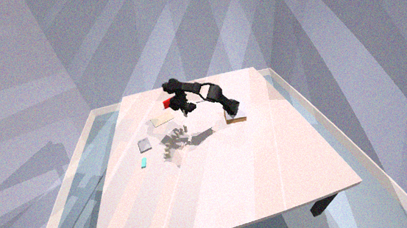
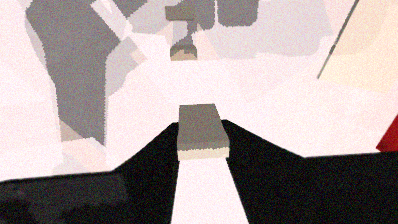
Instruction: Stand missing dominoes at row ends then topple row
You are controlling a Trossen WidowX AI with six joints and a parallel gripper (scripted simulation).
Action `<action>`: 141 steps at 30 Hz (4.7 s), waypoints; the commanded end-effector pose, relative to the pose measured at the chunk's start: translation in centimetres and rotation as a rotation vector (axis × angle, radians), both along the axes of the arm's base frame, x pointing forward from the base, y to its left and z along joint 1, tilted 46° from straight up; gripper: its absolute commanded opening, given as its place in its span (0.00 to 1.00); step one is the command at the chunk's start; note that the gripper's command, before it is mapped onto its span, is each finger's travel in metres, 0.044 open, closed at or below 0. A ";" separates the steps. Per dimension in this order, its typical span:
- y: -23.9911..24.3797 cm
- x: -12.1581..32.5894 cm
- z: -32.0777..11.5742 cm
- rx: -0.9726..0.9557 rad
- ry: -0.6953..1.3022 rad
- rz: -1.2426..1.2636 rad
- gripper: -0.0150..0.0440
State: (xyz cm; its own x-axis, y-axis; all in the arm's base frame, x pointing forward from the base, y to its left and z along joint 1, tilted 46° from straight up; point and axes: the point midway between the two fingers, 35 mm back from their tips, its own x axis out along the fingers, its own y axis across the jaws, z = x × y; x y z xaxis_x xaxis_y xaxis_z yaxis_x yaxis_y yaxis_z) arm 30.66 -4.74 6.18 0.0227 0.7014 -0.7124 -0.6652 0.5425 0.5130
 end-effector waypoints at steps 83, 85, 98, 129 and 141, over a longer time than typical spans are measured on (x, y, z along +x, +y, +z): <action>0.7 -3.5 -3.9 0.043 1.116 -1.114 0.25; 0.7 -3.5 -3.9 0.043 1.116 -1.114 0.25; 0.7 -3.5 -3.9 0.043 1.116 -1.114 0.25; 0.7 -3.5 -3.9 0.043 1.116 -1.114 0.25; 0.9 -3.5 -4.1 0.043 1.116 -1.114 0.25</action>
